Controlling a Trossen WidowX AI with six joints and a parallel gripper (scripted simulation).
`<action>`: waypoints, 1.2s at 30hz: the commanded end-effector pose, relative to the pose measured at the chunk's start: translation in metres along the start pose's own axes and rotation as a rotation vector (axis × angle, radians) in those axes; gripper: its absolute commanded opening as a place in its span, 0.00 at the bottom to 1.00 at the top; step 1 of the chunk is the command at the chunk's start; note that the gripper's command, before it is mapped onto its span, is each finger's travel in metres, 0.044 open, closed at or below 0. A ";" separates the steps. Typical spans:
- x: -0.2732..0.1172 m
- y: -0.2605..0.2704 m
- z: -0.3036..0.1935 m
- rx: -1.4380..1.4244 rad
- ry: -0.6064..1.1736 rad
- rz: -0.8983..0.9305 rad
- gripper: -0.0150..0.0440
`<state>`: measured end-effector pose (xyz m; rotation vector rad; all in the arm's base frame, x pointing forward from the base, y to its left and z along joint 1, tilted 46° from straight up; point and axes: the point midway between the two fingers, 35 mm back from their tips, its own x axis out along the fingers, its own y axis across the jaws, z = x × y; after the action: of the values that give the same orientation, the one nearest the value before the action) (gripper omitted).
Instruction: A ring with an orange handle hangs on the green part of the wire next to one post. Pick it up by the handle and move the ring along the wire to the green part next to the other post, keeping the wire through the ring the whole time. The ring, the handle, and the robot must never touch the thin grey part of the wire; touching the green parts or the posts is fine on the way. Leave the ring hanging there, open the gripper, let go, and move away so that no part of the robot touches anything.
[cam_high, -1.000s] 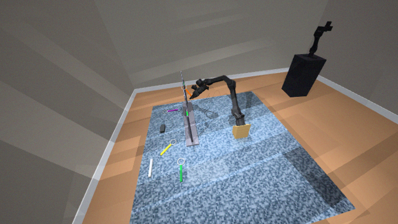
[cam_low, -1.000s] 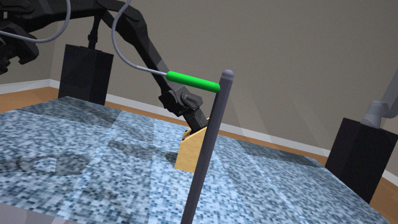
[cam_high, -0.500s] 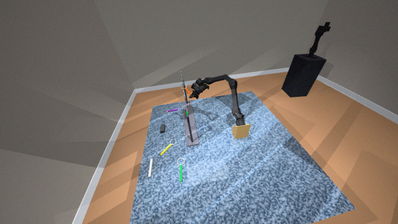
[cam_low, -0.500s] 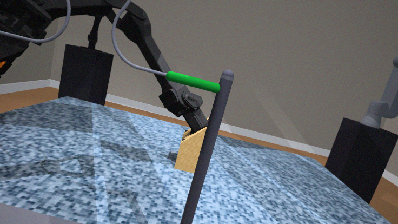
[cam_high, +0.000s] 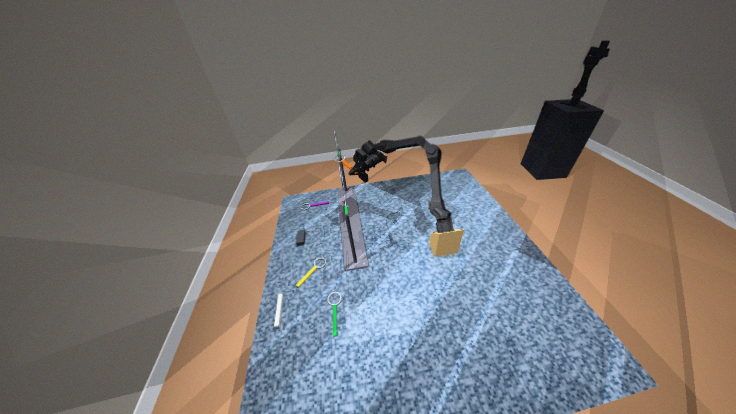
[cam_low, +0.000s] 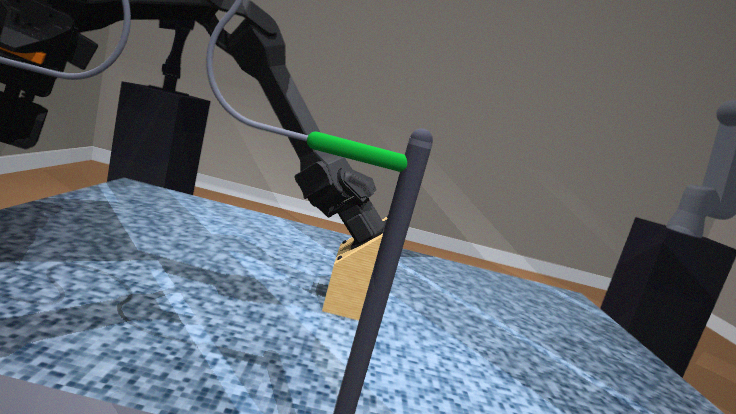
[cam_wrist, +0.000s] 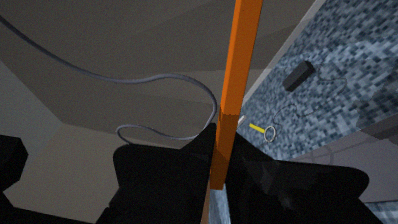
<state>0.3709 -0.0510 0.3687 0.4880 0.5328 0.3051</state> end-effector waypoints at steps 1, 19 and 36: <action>-0.001 0.018 0.000 0.096 0.000 0.060 0.00; -0.010 0.073 0.016 0.432 0.000 0.243 0.00; -0.020 0.103 0.035 0.604 0.003 0.336 0.00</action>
<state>0.3591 0.0117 0.4486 1.1408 0.5418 0.4523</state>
